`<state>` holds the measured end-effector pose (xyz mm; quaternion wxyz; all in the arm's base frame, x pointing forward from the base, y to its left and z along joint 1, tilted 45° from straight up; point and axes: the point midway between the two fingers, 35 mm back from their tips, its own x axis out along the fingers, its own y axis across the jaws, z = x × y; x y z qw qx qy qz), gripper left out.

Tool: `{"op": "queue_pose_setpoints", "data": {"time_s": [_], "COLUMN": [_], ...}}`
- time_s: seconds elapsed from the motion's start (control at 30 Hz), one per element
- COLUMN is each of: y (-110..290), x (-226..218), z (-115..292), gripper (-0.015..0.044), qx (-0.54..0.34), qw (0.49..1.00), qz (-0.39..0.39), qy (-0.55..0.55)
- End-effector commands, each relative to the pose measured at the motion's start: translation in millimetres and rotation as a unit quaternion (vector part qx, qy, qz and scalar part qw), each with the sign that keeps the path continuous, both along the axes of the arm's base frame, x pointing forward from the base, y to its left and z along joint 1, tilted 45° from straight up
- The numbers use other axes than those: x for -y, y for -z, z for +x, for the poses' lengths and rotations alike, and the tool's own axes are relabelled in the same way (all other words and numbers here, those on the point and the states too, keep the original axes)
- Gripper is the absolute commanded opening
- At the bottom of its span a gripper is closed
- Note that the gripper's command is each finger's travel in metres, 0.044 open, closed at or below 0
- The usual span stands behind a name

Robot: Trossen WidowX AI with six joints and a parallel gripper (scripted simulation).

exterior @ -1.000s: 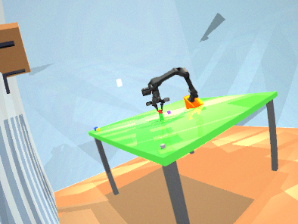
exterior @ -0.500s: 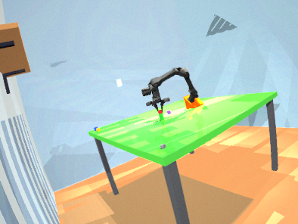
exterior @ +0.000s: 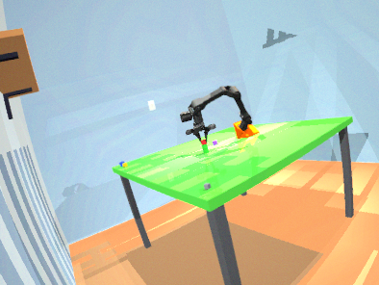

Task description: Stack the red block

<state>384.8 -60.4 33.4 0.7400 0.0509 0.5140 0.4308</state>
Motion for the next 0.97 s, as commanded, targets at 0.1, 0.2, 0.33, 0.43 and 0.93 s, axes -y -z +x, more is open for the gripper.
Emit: {"op": "queue_pose_setpoints", "data": {"time_s": [0.1,0.2,0.33,0.43,0.93], "y": [0.3,0.3,0.3,0.3,0.3], "x": [-0.2,-0.2,-0.2,-0.2,-0.2], "z": [-0.1,-0.1,-0.1,-0.1,-0.1], "gripper": [0.0315,0.0394,0.0440,0.0440,0.0440], "qx": [0.000,0.000,0.000,0.000,0.000], "qw": [1.000,1.000,1.000,1.000,1.000], "qz": [0.000,0.000,0.000,0.000,0.000], "qy": [0.000,0.000,0.000,0.000,0.000]}}
